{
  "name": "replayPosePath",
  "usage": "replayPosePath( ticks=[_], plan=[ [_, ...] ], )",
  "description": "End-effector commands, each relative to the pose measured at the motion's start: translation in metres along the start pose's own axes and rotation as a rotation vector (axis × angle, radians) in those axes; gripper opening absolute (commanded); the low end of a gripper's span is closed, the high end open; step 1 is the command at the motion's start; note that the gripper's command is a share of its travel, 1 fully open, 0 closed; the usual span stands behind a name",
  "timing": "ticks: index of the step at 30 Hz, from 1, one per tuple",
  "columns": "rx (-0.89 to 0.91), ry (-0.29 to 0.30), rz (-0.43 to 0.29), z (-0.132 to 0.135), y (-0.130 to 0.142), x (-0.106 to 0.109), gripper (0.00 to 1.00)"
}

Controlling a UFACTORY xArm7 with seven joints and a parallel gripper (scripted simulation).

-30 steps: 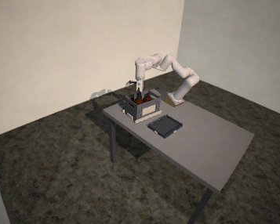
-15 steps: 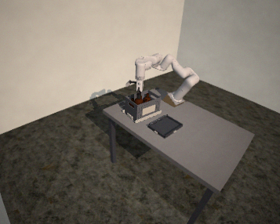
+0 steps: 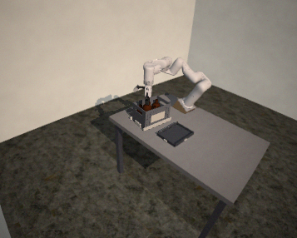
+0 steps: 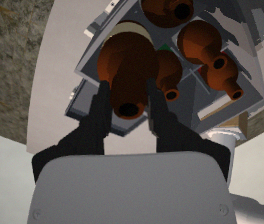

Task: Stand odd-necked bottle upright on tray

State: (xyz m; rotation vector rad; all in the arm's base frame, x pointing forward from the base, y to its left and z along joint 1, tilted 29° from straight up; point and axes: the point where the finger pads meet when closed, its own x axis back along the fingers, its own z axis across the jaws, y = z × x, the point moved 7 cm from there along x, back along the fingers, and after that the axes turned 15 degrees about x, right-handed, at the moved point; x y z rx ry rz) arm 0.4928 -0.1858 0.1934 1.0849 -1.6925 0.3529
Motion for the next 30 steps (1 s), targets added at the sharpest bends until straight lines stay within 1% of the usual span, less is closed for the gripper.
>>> replayPosePath(
  ticks=[1,19,30],
  plan=[
    [0.000,-0.002,0.004,0.000,0.000,0.003,0.00],
    [0.000,-0.002,0.004,0.000,0.000,0.015,0.00],
    [0.000,-0.002,0.004,0.000,0.000,0.029,0.00]
  ],
)
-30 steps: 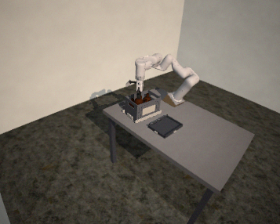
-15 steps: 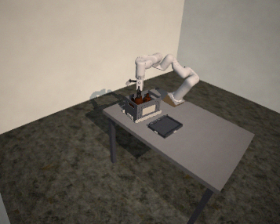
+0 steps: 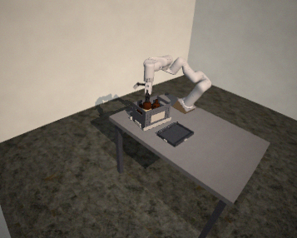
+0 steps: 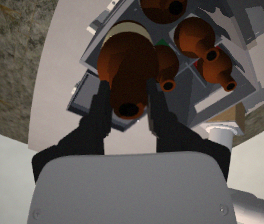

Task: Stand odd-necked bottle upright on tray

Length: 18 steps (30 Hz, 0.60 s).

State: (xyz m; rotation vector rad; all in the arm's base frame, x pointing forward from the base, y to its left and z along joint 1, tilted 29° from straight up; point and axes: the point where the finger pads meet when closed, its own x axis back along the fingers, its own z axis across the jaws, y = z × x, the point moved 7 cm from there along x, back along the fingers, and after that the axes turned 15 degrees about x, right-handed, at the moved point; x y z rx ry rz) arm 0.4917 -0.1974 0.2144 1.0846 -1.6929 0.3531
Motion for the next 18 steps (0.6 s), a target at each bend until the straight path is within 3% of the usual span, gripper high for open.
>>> replayPosePath(
  ticks=[1,18],
  plan=[
    [0.000,-0.002,0.004,0.000,0.000,0.006,0.00],
    [0.000,-0.002,0.004,0.000,0.000,0.017,0.00]
  ],
)
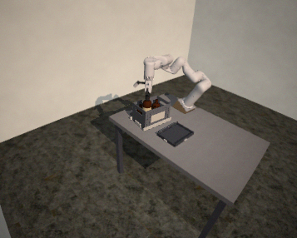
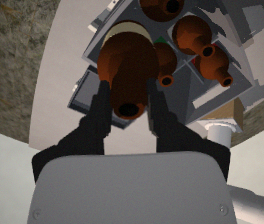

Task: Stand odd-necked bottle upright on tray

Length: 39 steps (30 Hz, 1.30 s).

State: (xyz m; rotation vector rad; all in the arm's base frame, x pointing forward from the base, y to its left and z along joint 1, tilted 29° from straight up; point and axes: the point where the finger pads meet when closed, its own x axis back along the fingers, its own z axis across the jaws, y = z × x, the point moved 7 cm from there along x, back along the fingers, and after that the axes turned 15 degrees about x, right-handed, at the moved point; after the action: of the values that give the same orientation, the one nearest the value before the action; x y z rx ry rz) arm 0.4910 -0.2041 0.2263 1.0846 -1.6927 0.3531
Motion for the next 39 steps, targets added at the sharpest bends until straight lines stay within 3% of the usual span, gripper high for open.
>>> replayPosePath(
  ticks=[1,39],
  plan=[
    [0.000,-0.002,0.004,-0.0002,-0.0002,0.0033,0.00],
    [0.000,-0.002,0.004,-0.0002,-0.0001,0.0086,0.00]
  ],
)
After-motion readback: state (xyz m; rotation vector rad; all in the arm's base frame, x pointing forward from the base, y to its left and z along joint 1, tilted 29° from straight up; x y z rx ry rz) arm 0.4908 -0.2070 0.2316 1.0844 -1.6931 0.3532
